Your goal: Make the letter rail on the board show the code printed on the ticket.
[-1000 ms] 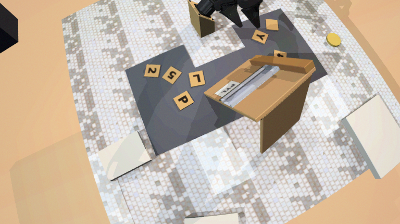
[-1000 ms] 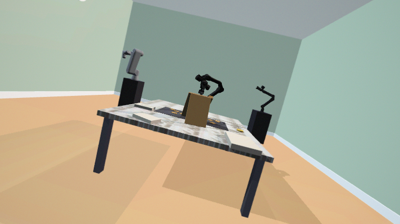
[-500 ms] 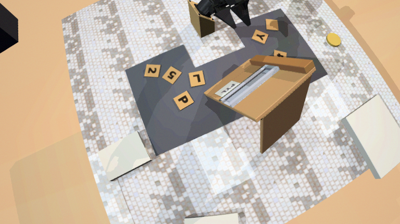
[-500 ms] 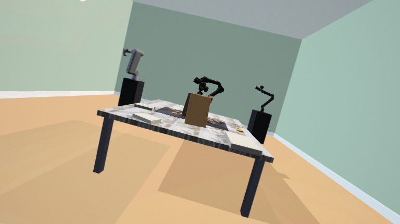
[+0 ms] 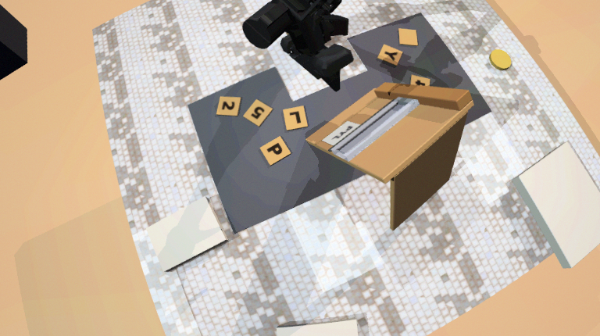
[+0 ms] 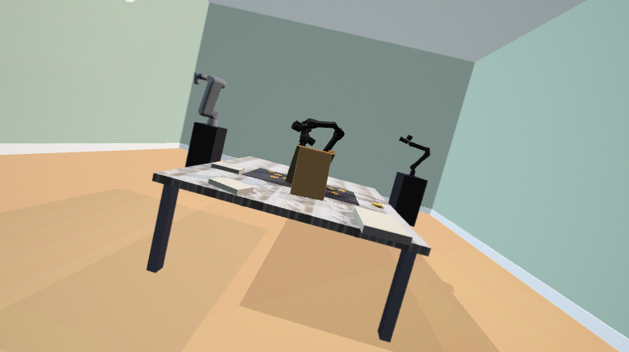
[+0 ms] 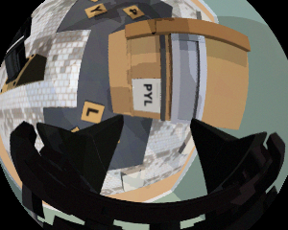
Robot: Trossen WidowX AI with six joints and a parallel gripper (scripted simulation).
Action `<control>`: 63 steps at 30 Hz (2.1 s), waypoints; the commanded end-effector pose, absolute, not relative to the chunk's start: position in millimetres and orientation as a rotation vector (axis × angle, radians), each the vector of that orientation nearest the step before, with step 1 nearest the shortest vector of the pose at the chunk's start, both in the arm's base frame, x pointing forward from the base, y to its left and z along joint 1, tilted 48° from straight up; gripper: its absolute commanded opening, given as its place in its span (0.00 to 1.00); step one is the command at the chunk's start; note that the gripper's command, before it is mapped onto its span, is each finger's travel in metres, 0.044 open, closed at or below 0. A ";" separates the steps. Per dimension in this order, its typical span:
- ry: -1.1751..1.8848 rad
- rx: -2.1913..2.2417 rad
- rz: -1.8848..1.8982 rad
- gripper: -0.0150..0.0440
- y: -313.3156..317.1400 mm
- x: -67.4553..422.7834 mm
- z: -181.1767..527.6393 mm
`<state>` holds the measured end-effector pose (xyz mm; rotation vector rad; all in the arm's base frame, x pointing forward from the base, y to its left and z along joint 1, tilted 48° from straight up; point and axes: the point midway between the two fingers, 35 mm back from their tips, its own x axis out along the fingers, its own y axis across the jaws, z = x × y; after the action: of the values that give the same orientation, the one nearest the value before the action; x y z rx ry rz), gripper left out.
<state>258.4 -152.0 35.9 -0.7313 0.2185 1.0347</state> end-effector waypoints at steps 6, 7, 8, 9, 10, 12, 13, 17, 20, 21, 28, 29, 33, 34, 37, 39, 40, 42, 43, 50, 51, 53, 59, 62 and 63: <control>0.389 -0.687 1.335 0.83 -149.6 276.1 -85.7; 0.411 -0.684 1.370 0.83 -147.8 276.6 -101.3; 0.432 -0.682 1.405 0.83 -145.6 276.8 -117.1; 0.454 -0.680 1.439 0.83 -143.1 276.5 -133.0; 0.476 -0.679 1.474 0.83 -140.3 275.6 -149.0; 0.506 -0.677 1.519 0.83 -136.1 273.7 -170.4; 0.510 -0.677 1.525 0.83 -135.6 273.4 -173.0; 0.509 -0.677 1.525 0.83 -134.5 278.8 -171.9; 0.509 -0.677 1.525 0.83 -134.5 278.8 -171.9; 0.509 -0.677 1.525 0.83 -134.5 278.8 -171.9; 0.508 -0.676 1.525 0.83 -111.6 280.1 -193.9; 0.507 -0.676 1.525 0.83 -109.9 280.2 -195.2; 0.507 -0.676 1.525 0.83 -109.4 280.6 -194.6; 0.507 -0.676 1.525 0.83 -109.3 280.7 -194.5; 0.507 -0.676 1.525 0.83 -109.3 280.7 -194.5; 0.507 -0.676 1.525 0.83 -109.3 280.7 -194.5; 0.507 -0.676 1.525 0.83 -109.3 280.7 -194.5; 0.507 -0.676 1.525 0.83 -109.3 280.7 -194.5; 0.507 -0.676 1.525 0.83 -109.3 280.7 -194.5; 0.507 -0.676 1.525 0.83 -109.2 280.9 -194.4; 0.507 -0.676 1.525 0.83 -109.2 280.9 -194.4; 0.507 -0.676 1.525 0.83 -109.2 280.9 -194.4; 0.507 -0.676 1.525 0.83 -109.2 280.9 -194.4; 0.507 -0.676 1.525 0.83 -109.2 280.9 -194.4; 0.507 -0.676 1.525 0.83 -109.0 280.9 -194.6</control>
<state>281.0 -110.5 -194.2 -0.6840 0.5083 1.5288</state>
